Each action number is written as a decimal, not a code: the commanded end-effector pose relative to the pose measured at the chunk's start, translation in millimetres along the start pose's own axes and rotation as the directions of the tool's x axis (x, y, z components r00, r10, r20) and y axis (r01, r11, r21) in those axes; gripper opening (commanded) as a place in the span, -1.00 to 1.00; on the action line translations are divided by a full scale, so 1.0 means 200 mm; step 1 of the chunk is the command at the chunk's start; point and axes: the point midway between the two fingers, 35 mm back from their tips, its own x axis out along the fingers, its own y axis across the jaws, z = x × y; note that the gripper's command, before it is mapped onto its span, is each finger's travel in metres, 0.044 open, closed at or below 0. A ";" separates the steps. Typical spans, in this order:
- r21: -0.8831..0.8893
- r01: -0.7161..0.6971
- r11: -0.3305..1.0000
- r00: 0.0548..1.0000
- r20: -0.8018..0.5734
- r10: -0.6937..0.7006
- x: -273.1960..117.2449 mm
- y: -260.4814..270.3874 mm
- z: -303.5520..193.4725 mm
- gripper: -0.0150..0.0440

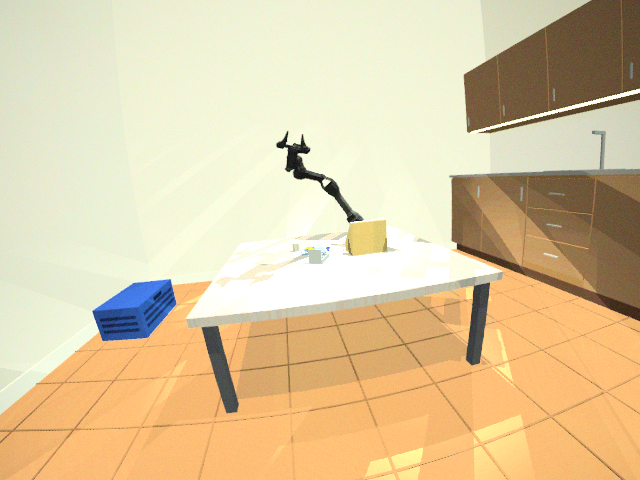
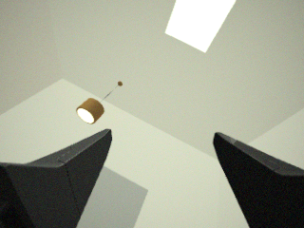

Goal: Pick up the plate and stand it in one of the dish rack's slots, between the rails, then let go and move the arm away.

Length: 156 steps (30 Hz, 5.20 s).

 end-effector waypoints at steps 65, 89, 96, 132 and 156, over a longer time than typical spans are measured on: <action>-0.413 0.905 0.103 -0.407 -0.910 -0.074 -1.73 0.22 -0.72 0.86; -0.814 0.471 0.341 -0.879 -0.401 0.256 -2.29 0.70 -0.14 0.86; -0.823 0.375 0.427 -0.921 -0.277 0.275 -2.35 0.76 0.00 0.86; -0.882 0.401 0.249 -0.893 -0.316 0.320 -3.00 0.93 -0.25 0.86; -0.883 0.398 0.250 -0.894 -0.313 0.319 -3.13 0.98 -0.29 0.75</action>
